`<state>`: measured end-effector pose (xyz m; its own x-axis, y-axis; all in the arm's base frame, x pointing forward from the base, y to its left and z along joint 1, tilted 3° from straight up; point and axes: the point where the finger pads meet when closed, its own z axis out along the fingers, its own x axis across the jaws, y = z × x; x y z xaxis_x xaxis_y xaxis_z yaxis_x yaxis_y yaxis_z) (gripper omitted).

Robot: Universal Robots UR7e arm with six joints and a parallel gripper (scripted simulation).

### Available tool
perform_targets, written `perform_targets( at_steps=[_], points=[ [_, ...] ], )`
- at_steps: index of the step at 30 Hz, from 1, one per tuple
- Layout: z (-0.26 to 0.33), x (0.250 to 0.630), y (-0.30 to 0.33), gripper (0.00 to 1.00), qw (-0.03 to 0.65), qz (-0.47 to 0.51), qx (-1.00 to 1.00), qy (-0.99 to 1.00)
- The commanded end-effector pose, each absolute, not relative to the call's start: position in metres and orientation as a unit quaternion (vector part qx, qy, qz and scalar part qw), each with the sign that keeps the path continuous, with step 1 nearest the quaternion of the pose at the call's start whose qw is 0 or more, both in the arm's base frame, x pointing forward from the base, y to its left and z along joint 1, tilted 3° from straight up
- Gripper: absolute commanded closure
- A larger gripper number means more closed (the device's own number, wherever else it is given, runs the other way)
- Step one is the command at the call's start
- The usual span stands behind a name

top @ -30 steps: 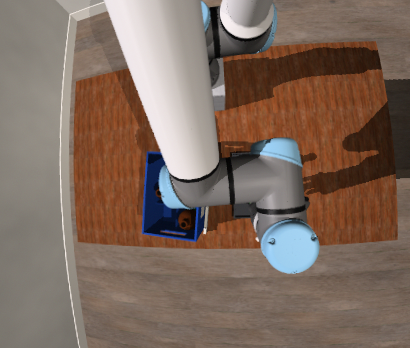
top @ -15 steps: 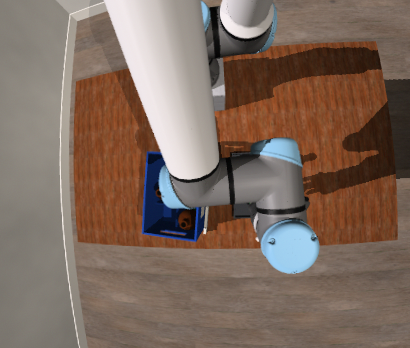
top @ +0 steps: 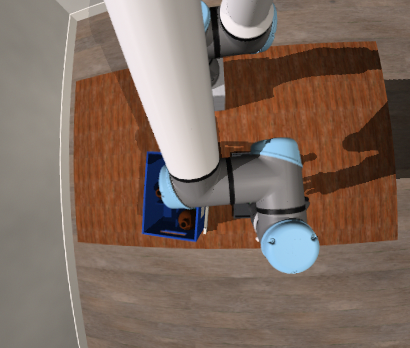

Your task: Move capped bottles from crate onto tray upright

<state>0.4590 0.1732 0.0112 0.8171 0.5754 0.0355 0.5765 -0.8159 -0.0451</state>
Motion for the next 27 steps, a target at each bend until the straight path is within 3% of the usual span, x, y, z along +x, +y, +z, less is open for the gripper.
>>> perform_targets(
  at_steps=[1,27],
  points=[
    [0.012,0.459,0.173,0.00,0.027,-0.011,-0.953,-0.302],
    [0.054,0.459,0.171,0.00,0.027,-0.011,-0.953,-0.302]
  ],
)
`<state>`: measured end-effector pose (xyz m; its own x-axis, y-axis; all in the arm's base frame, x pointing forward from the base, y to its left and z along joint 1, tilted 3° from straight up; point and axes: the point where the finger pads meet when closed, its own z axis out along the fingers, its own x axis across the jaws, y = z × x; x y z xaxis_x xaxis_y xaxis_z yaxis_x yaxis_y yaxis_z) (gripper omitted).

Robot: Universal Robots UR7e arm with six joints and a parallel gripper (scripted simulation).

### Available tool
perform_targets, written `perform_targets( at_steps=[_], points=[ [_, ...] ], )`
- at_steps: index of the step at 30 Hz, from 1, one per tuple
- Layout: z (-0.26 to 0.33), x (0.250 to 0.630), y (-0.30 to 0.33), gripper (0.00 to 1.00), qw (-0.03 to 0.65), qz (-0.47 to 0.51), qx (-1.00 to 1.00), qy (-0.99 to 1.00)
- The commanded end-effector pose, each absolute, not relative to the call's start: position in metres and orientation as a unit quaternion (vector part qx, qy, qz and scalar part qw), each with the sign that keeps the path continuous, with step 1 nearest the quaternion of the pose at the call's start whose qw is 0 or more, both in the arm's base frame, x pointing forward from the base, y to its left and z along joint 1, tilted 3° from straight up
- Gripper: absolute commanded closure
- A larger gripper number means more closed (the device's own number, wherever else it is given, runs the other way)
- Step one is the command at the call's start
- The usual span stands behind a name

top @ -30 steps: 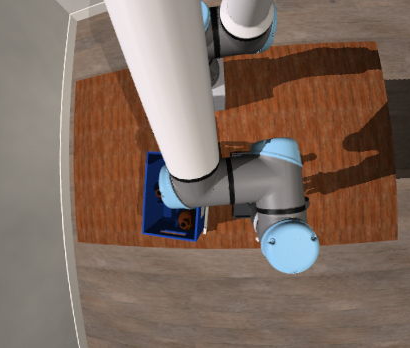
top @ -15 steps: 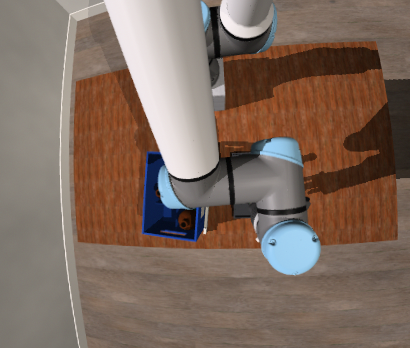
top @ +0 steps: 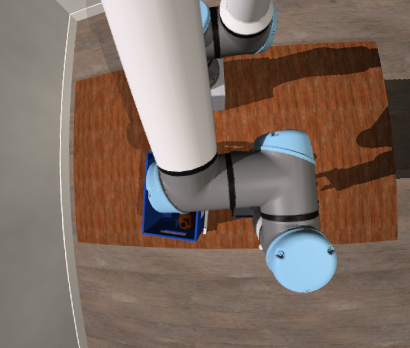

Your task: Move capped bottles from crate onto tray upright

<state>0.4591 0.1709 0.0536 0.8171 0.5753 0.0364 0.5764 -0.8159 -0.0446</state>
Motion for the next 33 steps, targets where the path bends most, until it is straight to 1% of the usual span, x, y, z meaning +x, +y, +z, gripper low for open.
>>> perform_targets(
  at_steps=[1,16,30,33],
  points=[
    [0.056,0.459,0.171,0.00,0.027,-0.011,-0.953,-0.302],
    [0.071,0.459,0.170,0.00,0.027,-0.011,-0.953,-0.302],
    [0.118,0.459,0.167,0.00,0.027,-0.011,-0.953,-0.302],
    [0.111,0.459,0.168,0.00,0.027,-0.011,-0.953,-0.302]
  ],
)
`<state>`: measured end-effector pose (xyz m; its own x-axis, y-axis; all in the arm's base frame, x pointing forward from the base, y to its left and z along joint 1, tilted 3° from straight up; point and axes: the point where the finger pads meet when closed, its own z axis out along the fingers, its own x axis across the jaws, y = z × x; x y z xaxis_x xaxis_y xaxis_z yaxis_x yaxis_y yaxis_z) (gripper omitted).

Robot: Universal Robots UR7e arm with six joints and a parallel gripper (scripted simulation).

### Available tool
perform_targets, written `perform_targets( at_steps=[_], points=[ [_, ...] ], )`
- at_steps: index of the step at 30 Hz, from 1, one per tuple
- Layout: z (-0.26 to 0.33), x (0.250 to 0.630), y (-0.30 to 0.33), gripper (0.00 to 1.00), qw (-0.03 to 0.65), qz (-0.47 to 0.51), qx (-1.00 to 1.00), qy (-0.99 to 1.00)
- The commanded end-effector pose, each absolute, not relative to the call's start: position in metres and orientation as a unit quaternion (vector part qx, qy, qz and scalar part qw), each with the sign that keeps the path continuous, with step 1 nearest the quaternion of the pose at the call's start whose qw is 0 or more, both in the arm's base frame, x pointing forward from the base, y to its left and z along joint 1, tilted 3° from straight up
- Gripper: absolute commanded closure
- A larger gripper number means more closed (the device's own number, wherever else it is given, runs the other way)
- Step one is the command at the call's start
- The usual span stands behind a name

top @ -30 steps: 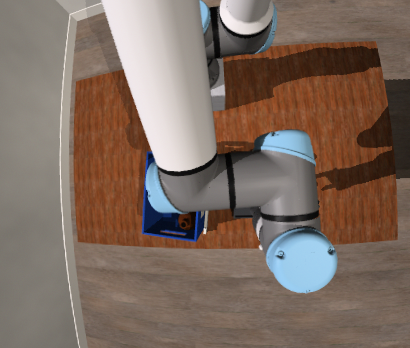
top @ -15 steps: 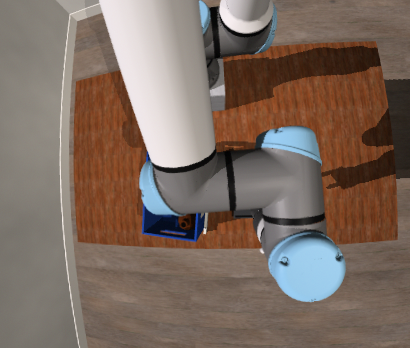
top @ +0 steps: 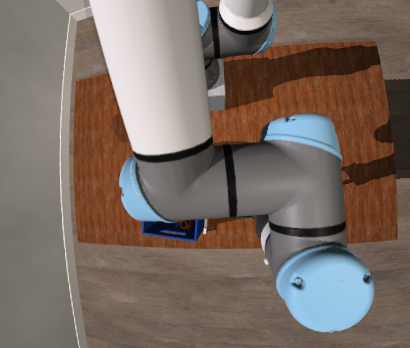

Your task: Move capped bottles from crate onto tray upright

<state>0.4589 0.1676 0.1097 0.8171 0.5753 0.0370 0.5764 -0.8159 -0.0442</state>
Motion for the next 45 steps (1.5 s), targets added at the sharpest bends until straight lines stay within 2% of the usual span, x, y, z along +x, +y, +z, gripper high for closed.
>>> perform_targets(
  at_steps=[1,14,45],
  points=[
    [0.113,0.459,0.167,0.00,0.027,-0.011,-0.953,-0.302],
    [0.148,0.459,0.165,0.00,0.027,-0.011,-0.953,-0.302],
    [0.146,0.459,0.165,0.00,0.027,-0.011,-0.953,-0.302]
  ],
)
